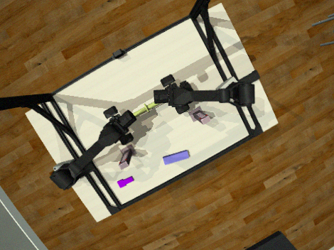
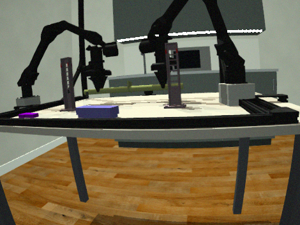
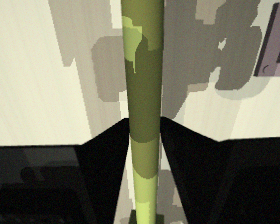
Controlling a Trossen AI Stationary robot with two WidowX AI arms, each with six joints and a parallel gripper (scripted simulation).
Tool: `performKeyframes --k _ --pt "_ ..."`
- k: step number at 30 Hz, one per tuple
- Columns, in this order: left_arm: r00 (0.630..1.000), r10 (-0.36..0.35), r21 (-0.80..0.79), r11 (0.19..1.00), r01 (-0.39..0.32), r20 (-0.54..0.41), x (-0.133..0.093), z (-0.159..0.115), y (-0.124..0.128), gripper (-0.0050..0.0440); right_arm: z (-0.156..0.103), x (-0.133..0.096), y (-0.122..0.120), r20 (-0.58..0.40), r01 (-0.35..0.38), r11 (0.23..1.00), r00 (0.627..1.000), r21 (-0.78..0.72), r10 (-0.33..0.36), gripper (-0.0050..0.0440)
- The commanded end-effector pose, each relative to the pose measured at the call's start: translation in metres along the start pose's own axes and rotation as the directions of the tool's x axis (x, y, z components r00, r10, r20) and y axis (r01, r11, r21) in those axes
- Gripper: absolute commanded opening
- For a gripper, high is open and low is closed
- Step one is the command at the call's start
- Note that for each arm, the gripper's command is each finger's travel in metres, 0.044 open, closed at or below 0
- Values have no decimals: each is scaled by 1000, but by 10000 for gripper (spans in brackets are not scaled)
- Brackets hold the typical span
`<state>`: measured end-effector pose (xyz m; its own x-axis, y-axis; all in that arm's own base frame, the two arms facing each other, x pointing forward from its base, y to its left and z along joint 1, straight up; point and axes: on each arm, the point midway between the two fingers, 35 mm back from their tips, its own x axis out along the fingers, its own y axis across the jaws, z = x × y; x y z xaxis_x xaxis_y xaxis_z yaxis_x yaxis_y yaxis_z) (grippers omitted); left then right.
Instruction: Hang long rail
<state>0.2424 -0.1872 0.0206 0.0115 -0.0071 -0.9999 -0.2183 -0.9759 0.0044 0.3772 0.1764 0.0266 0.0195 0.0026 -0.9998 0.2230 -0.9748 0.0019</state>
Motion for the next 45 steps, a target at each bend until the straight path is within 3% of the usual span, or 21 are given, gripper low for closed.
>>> performKeyframes --k 1,45 --pt "1000 1 -2 1000 -1 -2 -1 1 0 0 -1 -1 0 -1 0 1000 1000 1 0 0" --pt "1000 -2 -1 1000 2 6 33 1 1 0 -1 32 -1 11 1 1000 1000 0 -1 0"
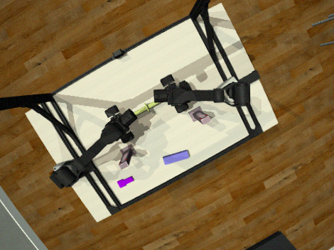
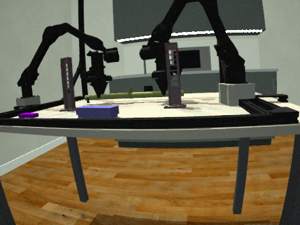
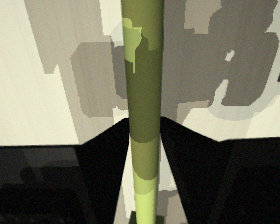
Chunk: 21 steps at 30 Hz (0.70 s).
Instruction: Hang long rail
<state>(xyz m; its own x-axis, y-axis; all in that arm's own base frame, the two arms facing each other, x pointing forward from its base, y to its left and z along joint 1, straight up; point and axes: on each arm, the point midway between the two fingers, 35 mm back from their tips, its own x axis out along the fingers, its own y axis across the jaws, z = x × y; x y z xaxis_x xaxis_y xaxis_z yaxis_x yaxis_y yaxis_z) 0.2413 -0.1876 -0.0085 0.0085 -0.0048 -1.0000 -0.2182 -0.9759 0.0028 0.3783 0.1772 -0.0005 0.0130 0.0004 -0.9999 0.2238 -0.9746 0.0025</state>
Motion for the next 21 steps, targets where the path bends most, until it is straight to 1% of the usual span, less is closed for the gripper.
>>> performKeyframes --k 1,9,10,20,21 --pt "1000 -1 -1 1000 1 3 5 0 0 0 0 6 0 4 2 1000 1000 0 -2 0" --pt "1000 -1 -1 1000 1 5 10 0 0 0 0 12 0 7 2 1000 1000 0 -2 0" --pt "1000 -1 0 1000 1 5 5 0 0 24 -1 6 0 1 0 1000 1000 0 0 24" --pt "1000 -1 0 1000 1 5 5 0 0 264 -1 6 0 1 0 1000 1000 0 0 264" --pt "1000 -1 0 1000 1 5 5 0 0 264 -1 6 0 1 0 1000 1000 0 0 264"
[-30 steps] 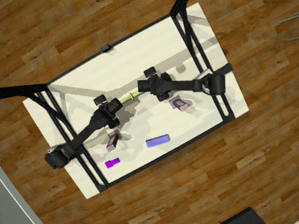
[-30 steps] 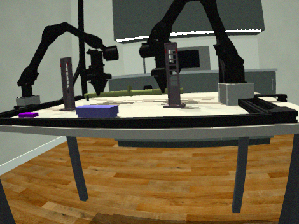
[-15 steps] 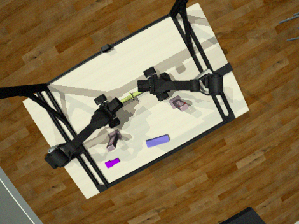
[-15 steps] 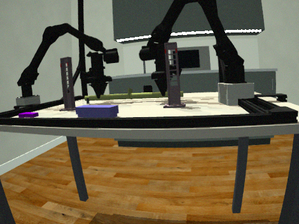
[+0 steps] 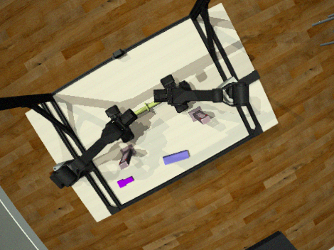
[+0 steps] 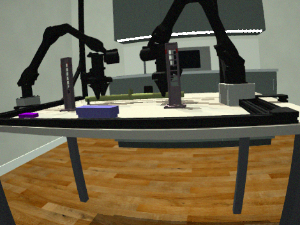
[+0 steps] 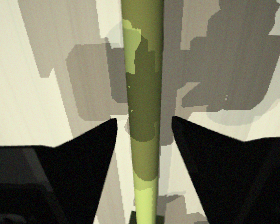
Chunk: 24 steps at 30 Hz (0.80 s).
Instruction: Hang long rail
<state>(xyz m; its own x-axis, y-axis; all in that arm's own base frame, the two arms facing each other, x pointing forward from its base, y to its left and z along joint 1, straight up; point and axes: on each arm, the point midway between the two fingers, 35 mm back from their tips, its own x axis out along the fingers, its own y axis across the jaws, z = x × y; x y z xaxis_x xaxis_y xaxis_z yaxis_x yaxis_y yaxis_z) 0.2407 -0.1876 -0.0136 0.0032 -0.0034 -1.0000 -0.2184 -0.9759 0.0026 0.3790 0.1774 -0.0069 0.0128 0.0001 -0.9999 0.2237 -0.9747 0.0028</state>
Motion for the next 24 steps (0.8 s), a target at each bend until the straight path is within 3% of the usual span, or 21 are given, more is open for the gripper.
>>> performKeyframes --k 1,9,13,16,24 --pt "1000 0 0 1000 0 0 0 0 0 264 0 0 0 0 0 1000 1000 0 0 264" --pt "1000 0 0 1000 0 0 0 0 0 440 0 0 0 0 0 1000 1000 0 0 440" --pt "1000 0 0 1000 0 0 -5 0 0 440 0 -5 0 0 0 1000 1000 0 0 440" --pt "1000 0 0 1000 0 0 -25 1 -1 440 1 -24 0 0 0 1000 1000 0 0 440" --pt "1000 0 0 1000 0 0 -35 2 -1 440 2 -34 1 0 0 1000 1000 0 0 440"
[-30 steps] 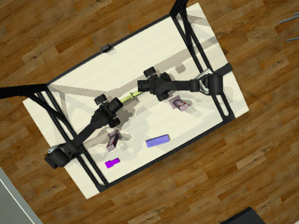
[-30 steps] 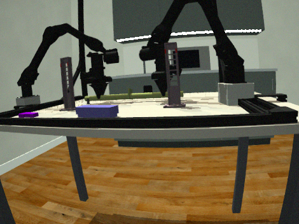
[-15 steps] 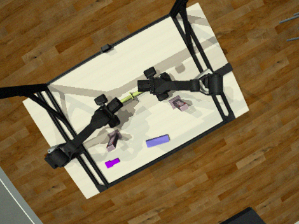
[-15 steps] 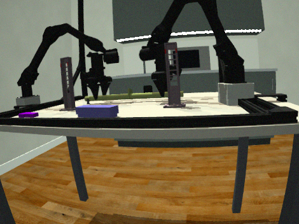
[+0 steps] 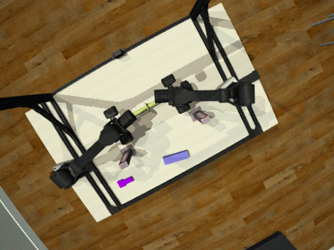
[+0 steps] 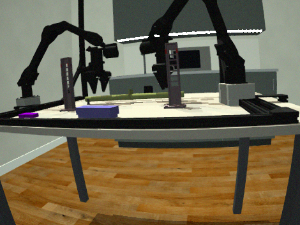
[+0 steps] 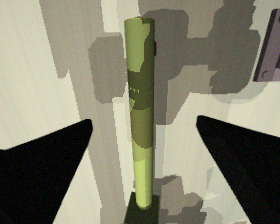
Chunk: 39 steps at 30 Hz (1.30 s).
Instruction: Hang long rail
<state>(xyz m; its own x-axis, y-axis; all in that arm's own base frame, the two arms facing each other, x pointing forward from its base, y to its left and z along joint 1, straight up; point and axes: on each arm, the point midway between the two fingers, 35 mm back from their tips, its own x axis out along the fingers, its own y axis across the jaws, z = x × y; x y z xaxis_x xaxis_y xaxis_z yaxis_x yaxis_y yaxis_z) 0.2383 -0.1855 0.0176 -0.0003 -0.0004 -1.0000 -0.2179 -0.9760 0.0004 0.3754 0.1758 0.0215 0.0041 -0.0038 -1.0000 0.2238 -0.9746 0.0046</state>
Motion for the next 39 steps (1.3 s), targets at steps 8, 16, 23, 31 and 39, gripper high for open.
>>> performKeyframes --k 8,16,23,31,39 --pt "1000 2 0 1000 -2 -5 -4 -1 0 440 -1 -6 0 -9 2 1000 1000 0 -2 440" --pt "1000 2 0 1000 -2 -5 -4 -1 0 440 -1 -6 0 -9 2 1000 1000 0 -2 440" --pt "1000 2 0 1000 -2 -5 -4 -1 0 440 -1 -6 0 -9 2 1000 1000 0 -2 440" --pt "1000 2 0 1000 -2 -5 -4 -1 0 440 -1 -6 0 -9 2 1000 1000 0 -2 440" --pt "1000 2 0 1000 -2 -5 3 -1 0 440 -1 1 0 -9 2 1000 1000 0 -2 440"
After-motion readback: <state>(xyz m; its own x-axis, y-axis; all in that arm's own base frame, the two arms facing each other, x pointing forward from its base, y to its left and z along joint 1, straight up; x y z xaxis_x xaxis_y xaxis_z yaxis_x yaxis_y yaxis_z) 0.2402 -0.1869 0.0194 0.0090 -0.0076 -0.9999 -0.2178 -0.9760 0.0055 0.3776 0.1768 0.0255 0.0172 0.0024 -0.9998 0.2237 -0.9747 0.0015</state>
